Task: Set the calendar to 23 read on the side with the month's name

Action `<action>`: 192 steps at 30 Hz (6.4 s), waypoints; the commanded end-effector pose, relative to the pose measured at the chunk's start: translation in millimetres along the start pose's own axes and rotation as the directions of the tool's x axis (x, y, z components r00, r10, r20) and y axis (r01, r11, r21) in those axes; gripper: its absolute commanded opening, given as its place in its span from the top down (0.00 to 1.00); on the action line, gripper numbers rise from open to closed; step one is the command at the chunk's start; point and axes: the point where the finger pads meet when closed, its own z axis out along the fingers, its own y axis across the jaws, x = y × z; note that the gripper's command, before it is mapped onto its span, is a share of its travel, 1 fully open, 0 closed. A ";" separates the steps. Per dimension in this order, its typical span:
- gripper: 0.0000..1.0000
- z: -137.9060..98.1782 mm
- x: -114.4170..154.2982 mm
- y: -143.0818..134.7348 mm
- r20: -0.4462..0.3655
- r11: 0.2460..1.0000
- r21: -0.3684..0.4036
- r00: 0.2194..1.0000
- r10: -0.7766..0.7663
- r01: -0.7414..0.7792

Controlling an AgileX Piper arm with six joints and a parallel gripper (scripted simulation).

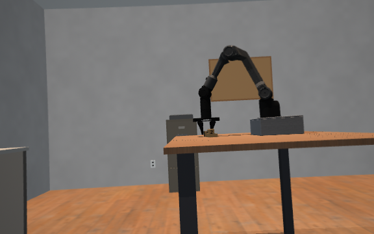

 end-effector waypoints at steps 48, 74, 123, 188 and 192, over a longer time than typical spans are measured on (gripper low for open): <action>0.65 0.5 -0.4 0.9 0.001 1.000 -0.002 1.000 -0.001 0.001; 0.65 -81.2 0.6 -0.5 -0.002 1.000 0.004 1.000 0.000 0.000; 0.65 -97.0 -124.9 2.8 0.001 1.000 -0.004 1.000 -0.005 0.005; 0.65 -20.3 -125.1 2.2 0.001 1.000 -0.001 1.000 -0.004 0.004; 0.65 -20.3 -125.0 2.2 0.001 1.000 -0.001 1.000 -0.004 0.004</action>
